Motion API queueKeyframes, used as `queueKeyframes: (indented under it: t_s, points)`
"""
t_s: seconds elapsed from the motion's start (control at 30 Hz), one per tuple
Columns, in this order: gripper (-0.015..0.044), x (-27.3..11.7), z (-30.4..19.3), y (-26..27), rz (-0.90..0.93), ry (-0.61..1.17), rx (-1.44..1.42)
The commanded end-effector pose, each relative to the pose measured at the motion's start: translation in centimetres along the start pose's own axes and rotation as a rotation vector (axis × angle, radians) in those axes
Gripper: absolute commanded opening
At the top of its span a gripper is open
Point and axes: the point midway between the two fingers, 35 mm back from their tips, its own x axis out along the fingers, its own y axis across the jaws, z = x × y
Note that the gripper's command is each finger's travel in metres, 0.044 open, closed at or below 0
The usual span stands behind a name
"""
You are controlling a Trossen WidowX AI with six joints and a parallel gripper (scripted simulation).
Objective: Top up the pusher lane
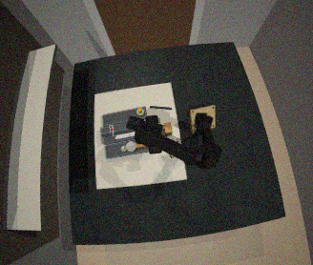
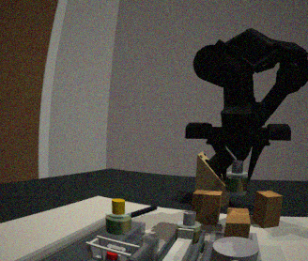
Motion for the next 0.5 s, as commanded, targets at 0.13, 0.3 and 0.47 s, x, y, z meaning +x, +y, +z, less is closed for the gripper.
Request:
queueKeyframes:
  t_s: [0.13,0.3,0.47]
  points:
    - [0.0,-0.9,0.2,-0.7,-0.008,-0.007,-0.018]
    - [0.0,0.9,0.9,-3.3,-0.009,-0.008,-0.037]
    - [0.0,2.8,1.2,-5.9,-0.009,-0.008,-0.056]
